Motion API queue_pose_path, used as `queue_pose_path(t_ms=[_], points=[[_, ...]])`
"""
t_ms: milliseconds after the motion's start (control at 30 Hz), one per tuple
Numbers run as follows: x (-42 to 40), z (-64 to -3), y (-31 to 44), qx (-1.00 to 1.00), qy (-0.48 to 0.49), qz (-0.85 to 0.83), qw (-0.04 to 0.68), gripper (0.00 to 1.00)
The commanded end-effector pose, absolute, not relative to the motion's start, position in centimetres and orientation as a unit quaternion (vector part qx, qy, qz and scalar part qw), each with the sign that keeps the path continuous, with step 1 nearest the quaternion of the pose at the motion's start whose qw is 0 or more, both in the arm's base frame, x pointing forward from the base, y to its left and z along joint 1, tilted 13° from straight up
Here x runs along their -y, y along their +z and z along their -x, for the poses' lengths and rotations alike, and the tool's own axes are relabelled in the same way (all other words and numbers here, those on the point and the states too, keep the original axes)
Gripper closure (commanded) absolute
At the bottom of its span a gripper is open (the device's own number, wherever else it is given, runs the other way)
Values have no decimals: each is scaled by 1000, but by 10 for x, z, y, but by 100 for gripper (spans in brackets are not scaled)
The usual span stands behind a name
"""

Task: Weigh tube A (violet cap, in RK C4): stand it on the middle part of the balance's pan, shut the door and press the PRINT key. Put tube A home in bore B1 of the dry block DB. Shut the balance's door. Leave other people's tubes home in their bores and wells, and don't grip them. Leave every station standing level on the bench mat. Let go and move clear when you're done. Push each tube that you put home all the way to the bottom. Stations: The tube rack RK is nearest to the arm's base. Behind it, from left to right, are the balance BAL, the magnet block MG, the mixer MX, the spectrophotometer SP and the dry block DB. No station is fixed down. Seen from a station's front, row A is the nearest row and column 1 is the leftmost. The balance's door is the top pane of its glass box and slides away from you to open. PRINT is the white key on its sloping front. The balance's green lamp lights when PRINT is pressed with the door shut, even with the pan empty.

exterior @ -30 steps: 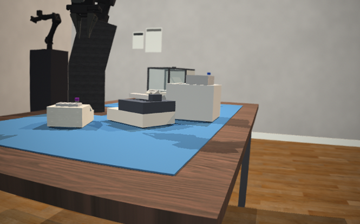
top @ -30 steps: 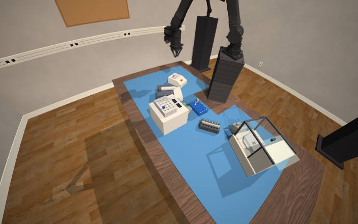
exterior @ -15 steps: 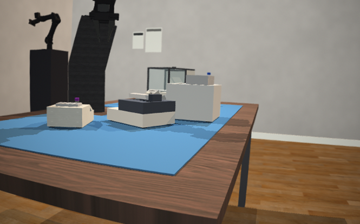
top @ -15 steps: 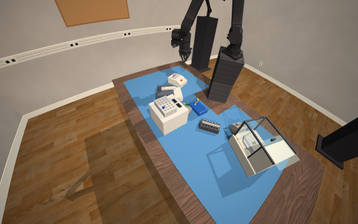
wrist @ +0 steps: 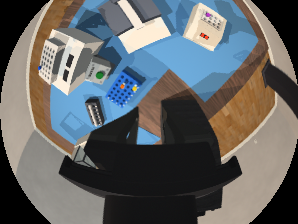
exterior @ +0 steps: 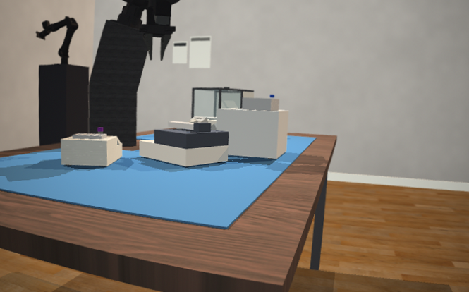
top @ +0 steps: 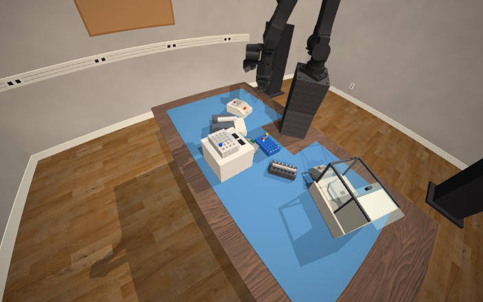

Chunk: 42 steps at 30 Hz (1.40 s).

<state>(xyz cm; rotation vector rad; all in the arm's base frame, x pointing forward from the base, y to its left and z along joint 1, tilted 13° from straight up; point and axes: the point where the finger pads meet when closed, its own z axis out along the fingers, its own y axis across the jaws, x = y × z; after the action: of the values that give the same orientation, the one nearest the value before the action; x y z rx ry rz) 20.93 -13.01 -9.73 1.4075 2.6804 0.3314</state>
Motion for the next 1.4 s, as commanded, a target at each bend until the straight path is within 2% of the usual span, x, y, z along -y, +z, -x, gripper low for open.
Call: queue_pose_path(t_ms=[0,1367], points=[[125,-216,-91,-868,103,-482,59,70],[-189,-238,-45,-927,99,-356,62,70]])
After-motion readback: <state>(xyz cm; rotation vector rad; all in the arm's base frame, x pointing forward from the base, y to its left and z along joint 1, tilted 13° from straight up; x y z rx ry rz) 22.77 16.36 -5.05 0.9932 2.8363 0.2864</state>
